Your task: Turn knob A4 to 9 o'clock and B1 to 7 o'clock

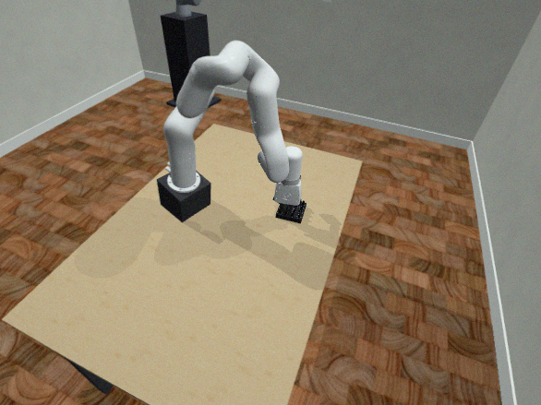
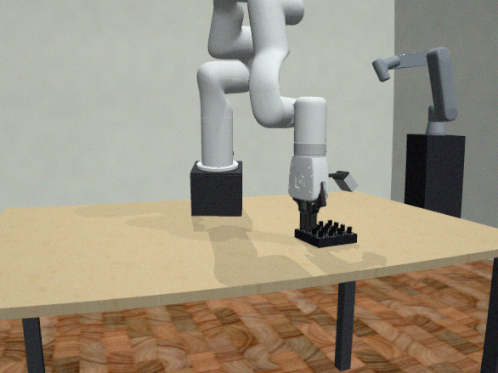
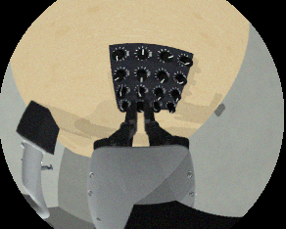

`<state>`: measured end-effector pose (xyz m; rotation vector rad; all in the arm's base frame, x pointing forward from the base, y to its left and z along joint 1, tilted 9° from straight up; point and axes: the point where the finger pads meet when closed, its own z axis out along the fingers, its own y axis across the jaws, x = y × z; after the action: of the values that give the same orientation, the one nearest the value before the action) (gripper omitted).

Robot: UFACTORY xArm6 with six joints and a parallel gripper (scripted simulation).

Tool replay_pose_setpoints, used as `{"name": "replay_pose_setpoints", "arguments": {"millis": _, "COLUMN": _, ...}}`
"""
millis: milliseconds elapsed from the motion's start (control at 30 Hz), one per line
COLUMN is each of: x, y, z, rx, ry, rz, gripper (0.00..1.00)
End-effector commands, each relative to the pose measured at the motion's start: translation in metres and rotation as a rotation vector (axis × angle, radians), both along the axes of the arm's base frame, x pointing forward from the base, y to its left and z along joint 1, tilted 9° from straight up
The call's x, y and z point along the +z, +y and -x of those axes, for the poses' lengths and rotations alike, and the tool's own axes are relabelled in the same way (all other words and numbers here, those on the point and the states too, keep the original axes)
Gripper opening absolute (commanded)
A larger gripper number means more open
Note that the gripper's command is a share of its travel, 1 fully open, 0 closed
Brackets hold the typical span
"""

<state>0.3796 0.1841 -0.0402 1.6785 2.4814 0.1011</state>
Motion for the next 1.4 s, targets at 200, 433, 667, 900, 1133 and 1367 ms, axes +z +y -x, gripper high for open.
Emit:
{"name": "replay_pose_setpoints", "arguments": {"millis": 200, "x": 0.0011, "y": 0.0006, "z": -0.0012, "rx": 0.099, "ry": 0.008, "rz": 0.010, "gripper": 0.08}}
{"name": "replay_pose_setpoints", "arguments": {"millis": 433, "x": 0.0011, "y": 0.0006, "z": -0.0012, "rx": 0.101, "ry": 0.008, "rz": 0.010, "gripper": 0.08}}
{"name": "replay_pose_setpoints", "arguments": {"millis": 667, "x": 0.0011, "y": 0.0006, "z": -0.0012, "rx": 0.101, "ry": 0.008, "rz": 0.010, "gripper": 0.19}}
{"name": "replay_pose_setpoints", "arguments": {"millis": 900, "x": 0.0011, "y": 0.0006, "z": -0.0012, "rx": 0.101, "ry": 0.008, "rz": 0.010, "gripper": 0.19}}
{"name": "replay_pose_setpoints", "arguments": {"millis": 1133, "x": 0.0011, "y": 0.0006, "z": -0.0012, "rx": 0.101, "ry": 0.008, "rz": 0.010, "gripper": 0.19}}
{"name": "replay_pose_setpoints", "arguments": {"millis": 1367, "x": 0.0012, "y": 0.0006, "z": -0.0011, "rx": 0.101, "ry": 0.008, "rz": 0.010, "gripper": 0.19}}
